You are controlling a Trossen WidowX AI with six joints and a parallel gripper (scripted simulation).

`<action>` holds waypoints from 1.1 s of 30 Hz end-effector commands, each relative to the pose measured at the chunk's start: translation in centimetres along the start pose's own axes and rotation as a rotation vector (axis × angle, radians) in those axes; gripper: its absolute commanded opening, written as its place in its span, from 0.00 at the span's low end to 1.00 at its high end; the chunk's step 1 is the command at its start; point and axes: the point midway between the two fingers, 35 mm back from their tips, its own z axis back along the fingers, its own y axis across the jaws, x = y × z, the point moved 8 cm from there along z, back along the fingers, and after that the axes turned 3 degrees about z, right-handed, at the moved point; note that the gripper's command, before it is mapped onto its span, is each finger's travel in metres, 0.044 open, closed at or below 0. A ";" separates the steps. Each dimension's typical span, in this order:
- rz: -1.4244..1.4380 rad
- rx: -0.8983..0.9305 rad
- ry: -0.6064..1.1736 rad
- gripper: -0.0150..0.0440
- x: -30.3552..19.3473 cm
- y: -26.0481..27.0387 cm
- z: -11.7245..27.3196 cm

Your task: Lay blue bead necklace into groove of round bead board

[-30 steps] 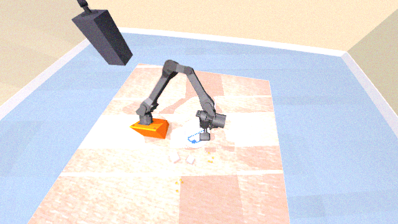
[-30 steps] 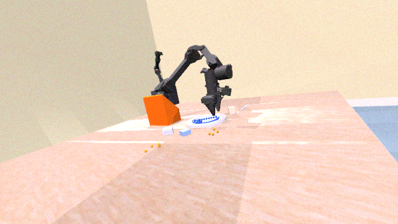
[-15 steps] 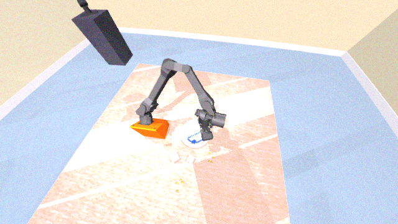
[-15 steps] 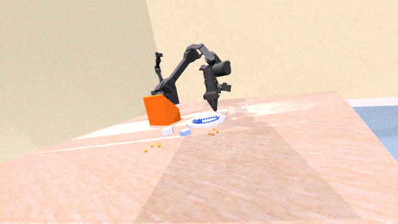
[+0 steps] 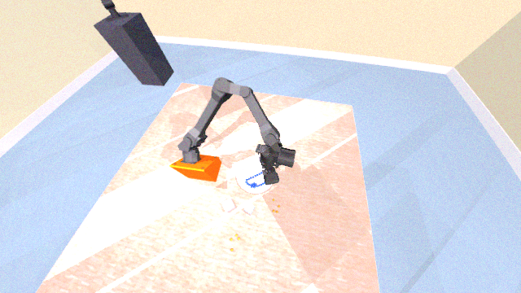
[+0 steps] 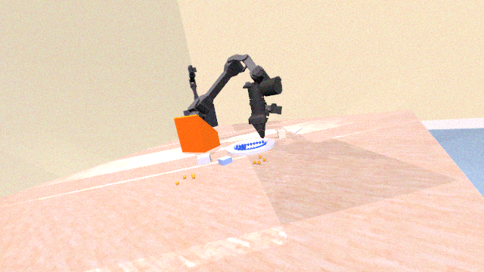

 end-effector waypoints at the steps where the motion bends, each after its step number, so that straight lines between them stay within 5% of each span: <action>1: -0.011 0.005 0.004 0.46 -0.3 0.0 -0.8; 15: -0.013 0.007 0.007 0.46 -0.4 0.1 -2.2; 20: -0.004 0.002 0.006 0.25 -0.2 0.0 -2.0; 33: -0.004 0.002 0.006 0.25 -0.2 0.0 -2.0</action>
